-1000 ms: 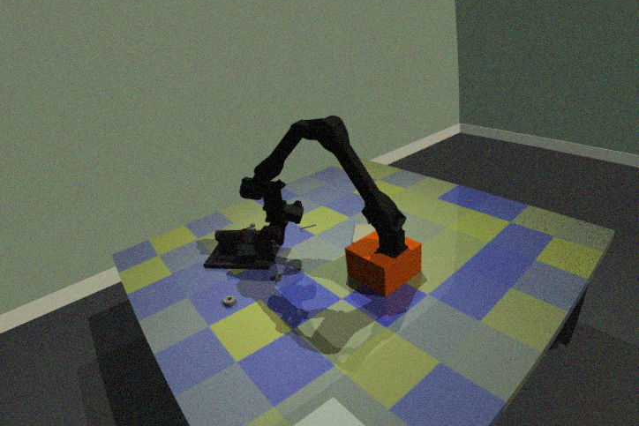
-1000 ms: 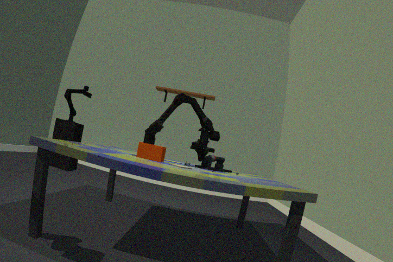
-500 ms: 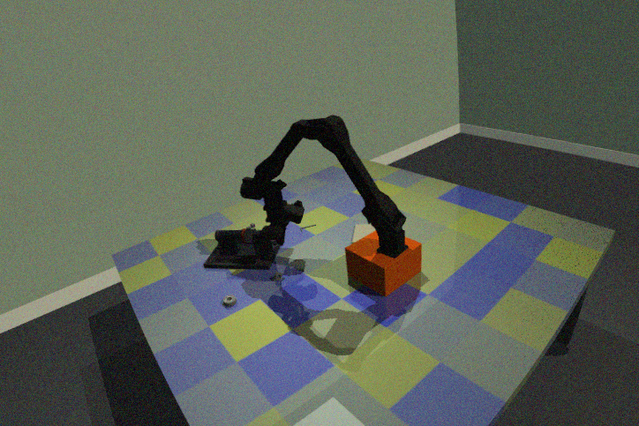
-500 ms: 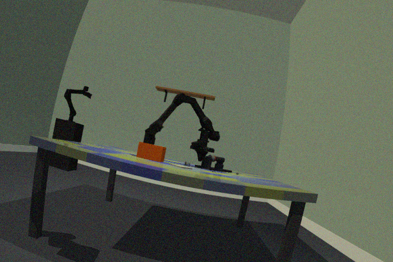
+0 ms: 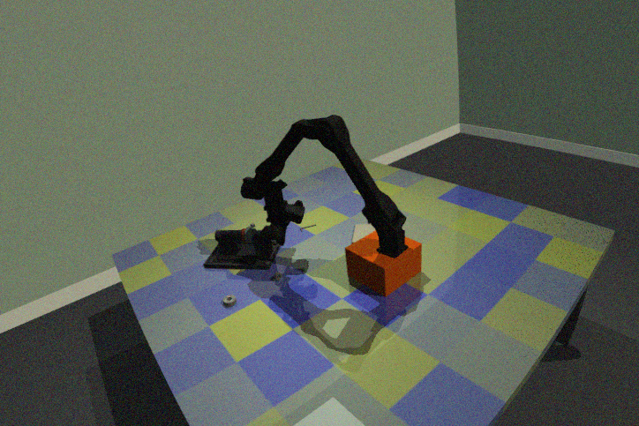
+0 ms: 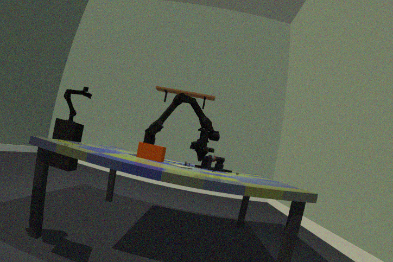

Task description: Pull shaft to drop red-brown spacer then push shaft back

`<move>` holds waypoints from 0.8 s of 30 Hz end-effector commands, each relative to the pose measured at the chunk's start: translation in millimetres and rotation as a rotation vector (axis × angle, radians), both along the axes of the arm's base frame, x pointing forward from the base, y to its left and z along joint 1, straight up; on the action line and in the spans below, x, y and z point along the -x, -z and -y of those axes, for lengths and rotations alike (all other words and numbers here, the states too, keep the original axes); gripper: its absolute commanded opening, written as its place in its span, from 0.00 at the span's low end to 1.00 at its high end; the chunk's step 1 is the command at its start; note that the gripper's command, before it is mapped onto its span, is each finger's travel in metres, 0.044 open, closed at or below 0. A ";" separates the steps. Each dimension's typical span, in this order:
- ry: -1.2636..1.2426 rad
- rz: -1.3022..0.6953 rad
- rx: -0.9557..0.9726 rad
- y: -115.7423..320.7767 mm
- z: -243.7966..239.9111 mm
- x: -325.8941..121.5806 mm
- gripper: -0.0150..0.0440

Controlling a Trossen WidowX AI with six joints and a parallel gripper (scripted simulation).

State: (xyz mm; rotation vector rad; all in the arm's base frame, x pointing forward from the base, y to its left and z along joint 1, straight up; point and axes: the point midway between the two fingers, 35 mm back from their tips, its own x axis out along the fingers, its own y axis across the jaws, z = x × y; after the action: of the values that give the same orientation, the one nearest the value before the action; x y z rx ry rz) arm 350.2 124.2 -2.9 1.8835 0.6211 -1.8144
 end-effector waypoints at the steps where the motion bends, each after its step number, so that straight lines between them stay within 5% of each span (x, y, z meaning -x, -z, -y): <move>1: -0.004 0.000 0.002 0.0 0.8 0.6 0.25; 24: -0.004 0.000 0.003 0.2 2.5 2.9 0.25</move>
State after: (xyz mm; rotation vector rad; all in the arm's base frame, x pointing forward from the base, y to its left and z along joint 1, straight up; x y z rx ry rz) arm 347.9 122.5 -3.1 1.8833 0.6209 -1.8146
